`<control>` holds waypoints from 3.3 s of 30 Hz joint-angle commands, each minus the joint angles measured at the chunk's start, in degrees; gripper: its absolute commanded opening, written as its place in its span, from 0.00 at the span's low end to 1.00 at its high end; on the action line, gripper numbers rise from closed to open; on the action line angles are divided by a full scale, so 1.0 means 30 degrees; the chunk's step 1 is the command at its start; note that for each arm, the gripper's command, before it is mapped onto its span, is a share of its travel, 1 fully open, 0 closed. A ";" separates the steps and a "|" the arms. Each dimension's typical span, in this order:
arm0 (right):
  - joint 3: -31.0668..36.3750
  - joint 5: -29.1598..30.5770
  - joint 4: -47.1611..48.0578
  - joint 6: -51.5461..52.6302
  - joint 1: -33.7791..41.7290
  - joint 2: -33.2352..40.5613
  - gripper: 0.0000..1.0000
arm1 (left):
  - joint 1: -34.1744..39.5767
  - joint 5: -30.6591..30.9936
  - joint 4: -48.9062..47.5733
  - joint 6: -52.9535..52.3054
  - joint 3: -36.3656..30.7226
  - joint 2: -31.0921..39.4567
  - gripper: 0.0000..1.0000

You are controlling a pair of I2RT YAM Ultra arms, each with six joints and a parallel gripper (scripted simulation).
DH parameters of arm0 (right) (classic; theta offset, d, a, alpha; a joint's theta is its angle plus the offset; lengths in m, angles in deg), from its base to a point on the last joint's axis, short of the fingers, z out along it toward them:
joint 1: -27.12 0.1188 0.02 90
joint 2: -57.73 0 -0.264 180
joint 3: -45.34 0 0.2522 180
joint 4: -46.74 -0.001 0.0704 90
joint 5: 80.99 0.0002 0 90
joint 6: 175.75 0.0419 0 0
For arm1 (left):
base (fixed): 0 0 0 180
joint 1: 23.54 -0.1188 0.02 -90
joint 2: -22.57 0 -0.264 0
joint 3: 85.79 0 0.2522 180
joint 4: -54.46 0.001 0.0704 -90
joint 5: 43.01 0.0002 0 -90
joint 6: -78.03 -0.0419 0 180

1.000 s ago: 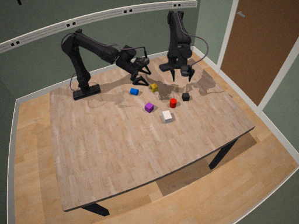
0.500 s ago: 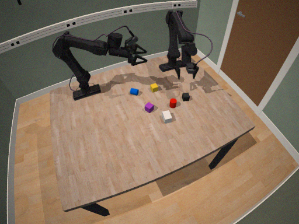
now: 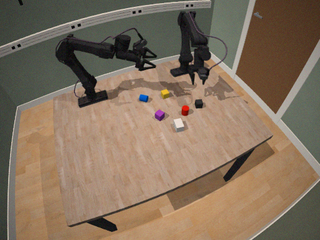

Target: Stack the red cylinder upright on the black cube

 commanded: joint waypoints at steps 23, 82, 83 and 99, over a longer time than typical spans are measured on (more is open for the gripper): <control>-0.4312 0.9826 -0.7541 0.5210 0.4208 -0.0718 1.00 | 0.4799 -0.1323 0.6766 -0.0195 1.3823 -1.4912 0.64; -0.4326 0.9836 -0.7572 0.5225 0.4213 -0.0721 1.00 | 0.4837 -0.1220 0.3641 -0.0111 1.1894 -1.6179 0.51; -0.4326 0.9836 -0.7572 0.5225 0.4213 -0.0721 1.00 | 0.4837 -0.1220 0.3641 -0.0111 1.1894 -1.6179 0.51; -0.4126 0.9842 -0.7576 0.5225 0.4097 -0.0735 1.00 | 0.4837 -0.1220 0.3641 -0.0111 1.1894 -1.6179 0.23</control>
